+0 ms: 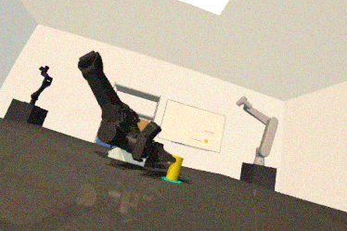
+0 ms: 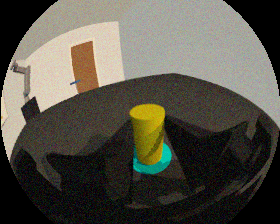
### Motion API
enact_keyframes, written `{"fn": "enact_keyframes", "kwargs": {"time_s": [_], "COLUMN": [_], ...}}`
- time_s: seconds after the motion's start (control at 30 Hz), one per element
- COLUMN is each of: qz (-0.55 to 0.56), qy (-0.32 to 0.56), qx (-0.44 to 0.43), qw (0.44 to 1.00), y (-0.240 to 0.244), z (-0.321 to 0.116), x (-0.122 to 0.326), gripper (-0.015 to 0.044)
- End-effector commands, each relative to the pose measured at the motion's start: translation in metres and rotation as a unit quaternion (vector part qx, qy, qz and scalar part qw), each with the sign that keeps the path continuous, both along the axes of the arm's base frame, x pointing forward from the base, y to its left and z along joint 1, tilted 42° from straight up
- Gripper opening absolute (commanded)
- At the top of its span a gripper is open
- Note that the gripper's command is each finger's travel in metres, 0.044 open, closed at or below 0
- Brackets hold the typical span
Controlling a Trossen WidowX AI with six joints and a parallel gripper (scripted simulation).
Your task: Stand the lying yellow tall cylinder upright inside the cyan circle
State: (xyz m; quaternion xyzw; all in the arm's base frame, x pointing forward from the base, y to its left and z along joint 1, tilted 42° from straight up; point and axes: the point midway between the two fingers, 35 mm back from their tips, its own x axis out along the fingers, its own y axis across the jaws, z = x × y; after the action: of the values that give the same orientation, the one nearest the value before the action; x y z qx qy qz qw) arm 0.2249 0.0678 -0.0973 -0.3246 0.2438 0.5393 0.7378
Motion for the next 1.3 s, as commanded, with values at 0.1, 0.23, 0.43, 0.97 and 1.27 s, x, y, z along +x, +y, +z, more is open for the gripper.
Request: {"fn": "enact_keyframes", "kwargs": {"time_s": [0.1,0.23,0.43,0.97,1.27], "qz": [0.002,0.002,0.002,0.004,0.005], "qy": [-0.002,-0.002,-0.002,-0.001,-0.004], "qx": [0.003,0.003,0.003,-0.001,0.005], "qw": [1.000,1.000,1.000,1.000,1.000], "y": [0.000,0.000,0.000,0.022,0.051], "z": [-0.001,-0.001,-0.001,0.026,0.059], "x": [0.000,0.000,0.000,0.005,0.001], "gripper": [0.0105,0.0157,0.0315,0.0400,0.0400]}}
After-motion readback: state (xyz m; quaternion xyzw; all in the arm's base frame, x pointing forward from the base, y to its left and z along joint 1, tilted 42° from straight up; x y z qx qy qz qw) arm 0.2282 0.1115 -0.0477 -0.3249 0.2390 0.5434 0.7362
